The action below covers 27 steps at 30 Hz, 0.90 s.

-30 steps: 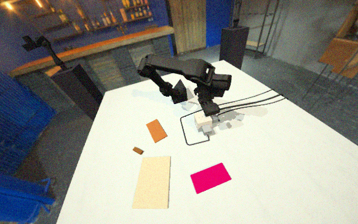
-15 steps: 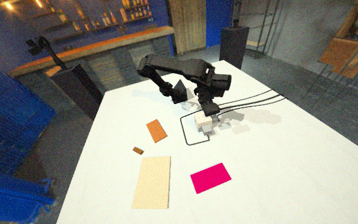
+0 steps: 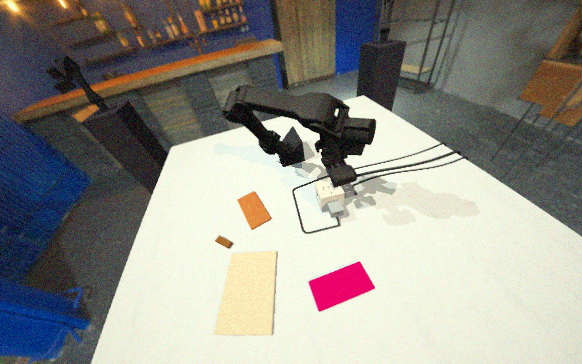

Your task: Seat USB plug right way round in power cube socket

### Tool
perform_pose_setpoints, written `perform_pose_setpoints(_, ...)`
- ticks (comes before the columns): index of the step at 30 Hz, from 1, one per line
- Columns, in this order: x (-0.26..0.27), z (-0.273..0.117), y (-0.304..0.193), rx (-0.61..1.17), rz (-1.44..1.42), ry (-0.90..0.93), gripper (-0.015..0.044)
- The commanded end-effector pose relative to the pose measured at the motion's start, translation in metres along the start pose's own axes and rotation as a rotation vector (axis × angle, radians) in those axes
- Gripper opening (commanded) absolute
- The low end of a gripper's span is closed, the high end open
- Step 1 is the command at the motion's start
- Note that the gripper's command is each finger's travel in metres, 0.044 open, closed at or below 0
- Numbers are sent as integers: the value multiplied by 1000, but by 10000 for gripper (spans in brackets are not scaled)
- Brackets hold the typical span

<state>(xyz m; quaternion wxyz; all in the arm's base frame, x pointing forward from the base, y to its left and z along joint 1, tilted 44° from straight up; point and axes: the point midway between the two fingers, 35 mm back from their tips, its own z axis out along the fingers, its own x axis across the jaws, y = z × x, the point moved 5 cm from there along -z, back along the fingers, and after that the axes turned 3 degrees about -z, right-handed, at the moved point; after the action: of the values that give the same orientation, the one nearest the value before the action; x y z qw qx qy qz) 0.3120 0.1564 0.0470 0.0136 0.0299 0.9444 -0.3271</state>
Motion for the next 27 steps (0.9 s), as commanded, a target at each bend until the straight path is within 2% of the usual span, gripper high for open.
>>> perform_pose_setpoints(1,-1,2,-1,5,-1,1,0)
perform_pose_setpoints(7,-1,2,-1,5,-1,1,0)
perform_pose_setpoints(11,0,0,0,0,0,0,95)
perform_pose_setpoints(27,0,0,0,0,0,0,95)
